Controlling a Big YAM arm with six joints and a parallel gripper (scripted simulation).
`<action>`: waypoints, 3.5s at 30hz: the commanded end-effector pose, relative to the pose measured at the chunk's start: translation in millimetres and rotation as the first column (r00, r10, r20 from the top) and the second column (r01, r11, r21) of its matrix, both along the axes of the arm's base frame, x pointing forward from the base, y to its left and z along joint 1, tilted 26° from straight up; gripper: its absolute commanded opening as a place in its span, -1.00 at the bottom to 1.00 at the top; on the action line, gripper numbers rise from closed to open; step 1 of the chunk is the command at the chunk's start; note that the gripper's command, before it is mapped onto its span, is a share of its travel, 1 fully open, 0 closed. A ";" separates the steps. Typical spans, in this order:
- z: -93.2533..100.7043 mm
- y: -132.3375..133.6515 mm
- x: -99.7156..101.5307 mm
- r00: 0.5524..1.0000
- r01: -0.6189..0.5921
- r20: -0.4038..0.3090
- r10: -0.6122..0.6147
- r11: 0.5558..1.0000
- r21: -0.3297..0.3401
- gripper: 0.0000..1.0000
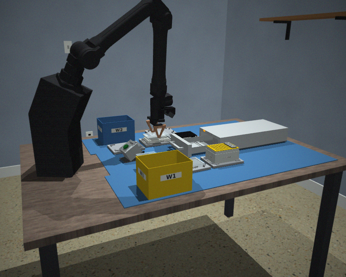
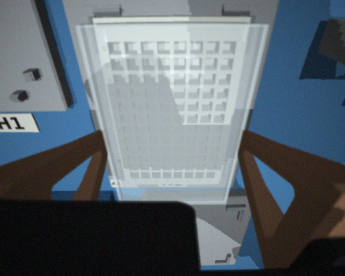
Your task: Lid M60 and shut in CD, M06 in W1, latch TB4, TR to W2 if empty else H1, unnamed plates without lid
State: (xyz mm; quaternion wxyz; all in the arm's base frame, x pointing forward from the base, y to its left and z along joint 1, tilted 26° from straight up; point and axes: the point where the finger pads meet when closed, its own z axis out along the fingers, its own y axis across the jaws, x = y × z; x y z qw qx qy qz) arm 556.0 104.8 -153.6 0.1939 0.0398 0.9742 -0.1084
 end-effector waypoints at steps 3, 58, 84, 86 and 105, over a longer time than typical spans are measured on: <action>-1.6 -3.4 15.9 1.000 -0.002 0.024 0.002 1.000 0.005 -1.00; -9.9 -5.8 9.9 1.000 -0.003 0.011 0.003 1.000 0.002 -1.00; -13.9 -8.1 1.3 1.000 -0.003 0.000 0.003 1.000 -0.001 -1.00; -14.0 -8.1 0.9 1.000 -0.003 0.000 0.003 1.000 -0.001 -1.00; -13.7 -8.4 1.1 1.000 -0.003 0.000 0.003 1.000 -0.001 -1.00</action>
